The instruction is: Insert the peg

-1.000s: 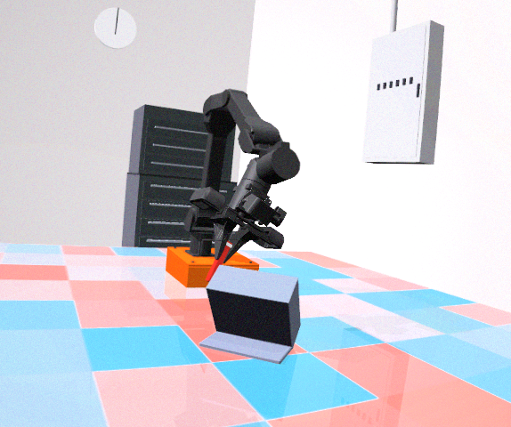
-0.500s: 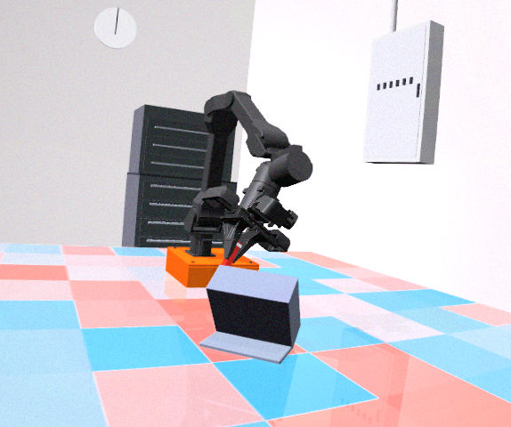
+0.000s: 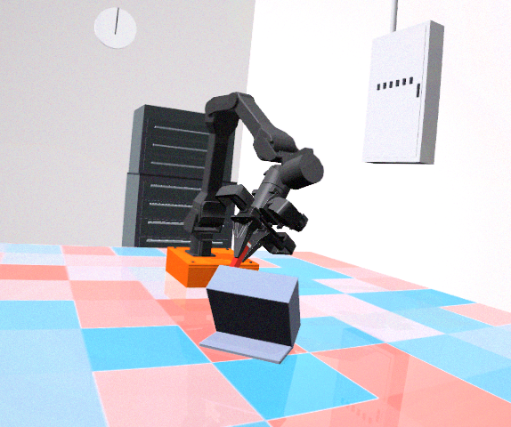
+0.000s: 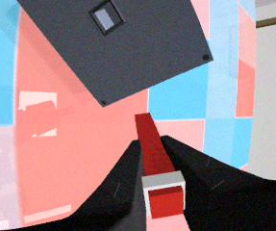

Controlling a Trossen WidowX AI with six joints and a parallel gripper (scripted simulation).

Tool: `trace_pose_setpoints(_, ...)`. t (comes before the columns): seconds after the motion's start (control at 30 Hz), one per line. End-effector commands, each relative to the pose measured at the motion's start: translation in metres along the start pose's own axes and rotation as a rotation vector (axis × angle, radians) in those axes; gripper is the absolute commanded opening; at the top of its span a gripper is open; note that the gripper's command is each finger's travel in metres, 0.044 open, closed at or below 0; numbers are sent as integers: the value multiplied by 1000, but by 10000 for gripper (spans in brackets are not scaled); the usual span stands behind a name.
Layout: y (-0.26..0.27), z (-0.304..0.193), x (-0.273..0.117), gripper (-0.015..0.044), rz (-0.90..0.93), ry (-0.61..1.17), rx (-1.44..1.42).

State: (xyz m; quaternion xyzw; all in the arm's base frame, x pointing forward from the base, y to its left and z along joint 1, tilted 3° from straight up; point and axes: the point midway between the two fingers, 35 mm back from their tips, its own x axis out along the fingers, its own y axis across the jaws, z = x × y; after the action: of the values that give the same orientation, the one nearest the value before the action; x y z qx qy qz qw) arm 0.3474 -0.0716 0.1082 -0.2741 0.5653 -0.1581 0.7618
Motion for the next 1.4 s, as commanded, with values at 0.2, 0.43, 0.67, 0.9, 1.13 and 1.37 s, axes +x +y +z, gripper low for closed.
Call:
trace_pose_setpoints(0.2, 10, 4, -6, 0, -46, -29, -77)
trace_pose_setpoints(0.43, 15, 8, -11, 0, -75, -54, -119)
trace_pose_setpoints(0.67, 21, 12, -16, 0, -105, -78, -161)
trace_pose_setpoints(0.9, 26, 15, -22, 0, -136, -102, -201)
trace_pose_setpoints(1.13, 32, 18, -28, 0, -166, -126, -239)
trace_pose_setpoints(1.37, 38, 21, -34, 0, -197, -149, -276)
